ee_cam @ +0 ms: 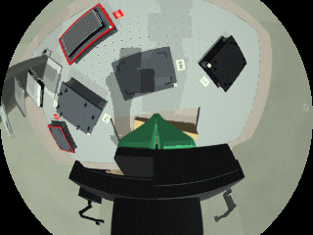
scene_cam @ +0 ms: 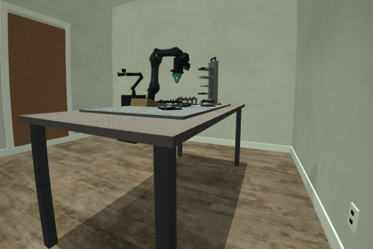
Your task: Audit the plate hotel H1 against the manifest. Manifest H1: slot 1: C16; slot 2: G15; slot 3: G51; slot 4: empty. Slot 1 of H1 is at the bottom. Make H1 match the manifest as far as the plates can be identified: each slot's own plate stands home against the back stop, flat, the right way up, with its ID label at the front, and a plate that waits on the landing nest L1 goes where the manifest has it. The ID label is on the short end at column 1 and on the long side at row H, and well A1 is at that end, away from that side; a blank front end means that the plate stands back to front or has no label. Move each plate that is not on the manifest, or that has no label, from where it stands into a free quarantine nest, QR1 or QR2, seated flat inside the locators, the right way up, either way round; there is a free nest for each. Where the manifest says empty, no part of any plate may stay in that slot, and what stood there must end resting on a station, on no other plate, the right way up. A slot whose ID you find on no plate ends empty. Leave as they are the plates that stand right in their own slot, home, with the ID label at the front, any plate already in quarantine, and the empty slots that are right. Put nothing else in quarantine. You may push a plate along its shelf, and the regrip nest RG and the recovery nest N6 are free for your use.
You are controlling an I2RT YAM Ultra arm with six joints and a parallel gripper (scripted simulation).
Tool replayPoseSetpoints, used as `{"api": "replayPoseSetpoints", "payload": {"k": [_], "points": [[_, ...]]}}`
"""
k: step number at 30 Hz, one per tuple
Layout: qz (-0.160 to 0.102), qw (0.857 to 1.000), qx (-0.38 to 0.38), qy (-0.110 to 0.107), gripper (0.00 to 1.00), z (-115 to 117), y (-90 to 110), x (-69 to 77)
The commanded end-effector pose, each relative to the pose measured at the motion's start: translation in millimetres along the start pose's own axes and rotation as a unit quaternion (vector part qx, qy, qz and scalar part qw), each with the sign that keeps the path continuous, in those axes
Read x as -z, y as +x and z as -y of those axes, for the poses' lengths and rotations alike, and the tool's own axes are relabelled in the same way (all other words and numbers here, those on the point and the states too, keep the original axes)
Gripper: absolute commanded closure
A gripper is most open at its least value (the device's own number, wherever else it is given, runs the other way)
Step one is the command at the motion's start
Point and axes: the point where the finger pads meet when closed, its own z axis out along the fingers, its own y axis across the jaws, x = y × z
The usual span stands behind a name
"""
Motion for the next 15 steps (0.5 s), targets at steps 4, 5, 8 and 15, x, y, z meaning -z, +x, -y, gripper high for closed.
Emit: {"api": "replayPoseSetpoints", "payload": {"k": [4,5,8,15], "points": [[-0.027,0.997,0.034,-0.059,1.00,0,-13,16.8],[-0.027,0.997,0.034,-0.059,1.00,1,-16,18.1],[-0.027,0.997,0.034,-0.059,1.00,5,-24,21.8],[-0.013,0.998,0.037,-0.055,1.00,13,-49,28.7]]}}
